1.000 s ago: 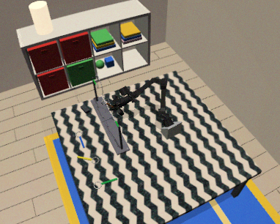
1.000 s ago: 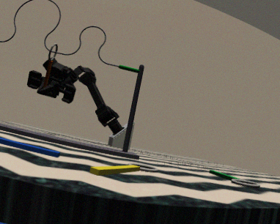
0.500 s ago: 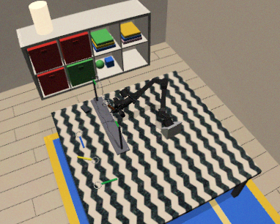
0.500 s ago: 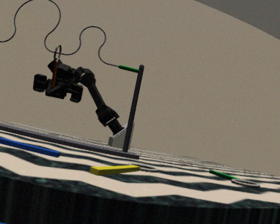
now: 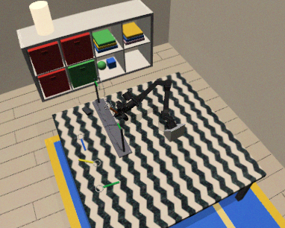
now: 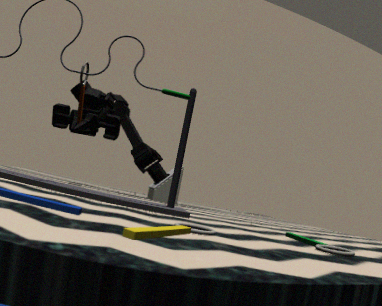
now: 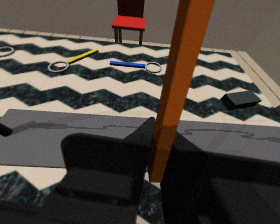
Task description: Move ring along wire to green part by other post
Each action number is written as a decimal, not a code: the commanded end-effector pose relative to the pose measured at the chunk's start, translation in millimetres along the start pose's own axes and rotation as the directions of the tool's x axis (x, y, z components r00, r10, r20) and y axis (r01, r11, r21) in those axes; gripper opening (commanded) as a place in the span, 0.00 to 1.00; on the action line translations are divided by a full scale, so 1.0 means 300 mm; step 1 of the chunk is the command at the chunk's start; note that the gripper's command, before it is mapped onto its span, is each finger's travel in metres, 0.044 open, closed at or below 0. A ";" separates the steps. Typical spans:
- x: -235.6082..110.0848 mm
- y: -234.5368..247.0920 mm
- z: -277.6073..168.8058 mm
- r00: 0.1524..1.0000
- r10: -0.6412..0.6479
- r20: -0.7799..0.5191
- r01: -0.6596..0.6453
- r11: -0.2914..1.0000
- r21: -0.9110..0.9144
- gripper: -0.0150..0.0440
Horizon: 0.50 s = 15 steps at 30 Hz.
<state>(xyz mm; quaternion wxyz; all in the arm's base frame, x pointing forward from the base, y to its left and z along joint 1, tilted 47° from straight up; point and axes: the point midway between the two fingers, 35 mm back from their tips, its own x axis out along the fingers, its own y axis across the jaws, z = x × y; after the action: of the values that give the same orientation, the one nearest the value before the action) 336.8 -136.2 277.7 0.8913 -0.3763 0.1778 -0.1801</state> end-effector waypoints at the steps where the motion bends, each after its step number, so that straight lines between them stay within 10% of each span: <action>1: -0.005 0.020 0.002 1.000 0.006 0.001 -0.006 1.000 0.023 0.00; 15: -0.022 0.132 0.009 0.996 0.093 -0.009 -0.090 0.980 0.178 0.00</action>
<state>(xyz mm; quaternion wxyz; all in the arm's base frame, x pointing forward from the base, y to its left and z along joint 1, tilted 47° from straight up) 339.9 -111.6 255.7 0.9209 -0.3036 0.1840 -0.1611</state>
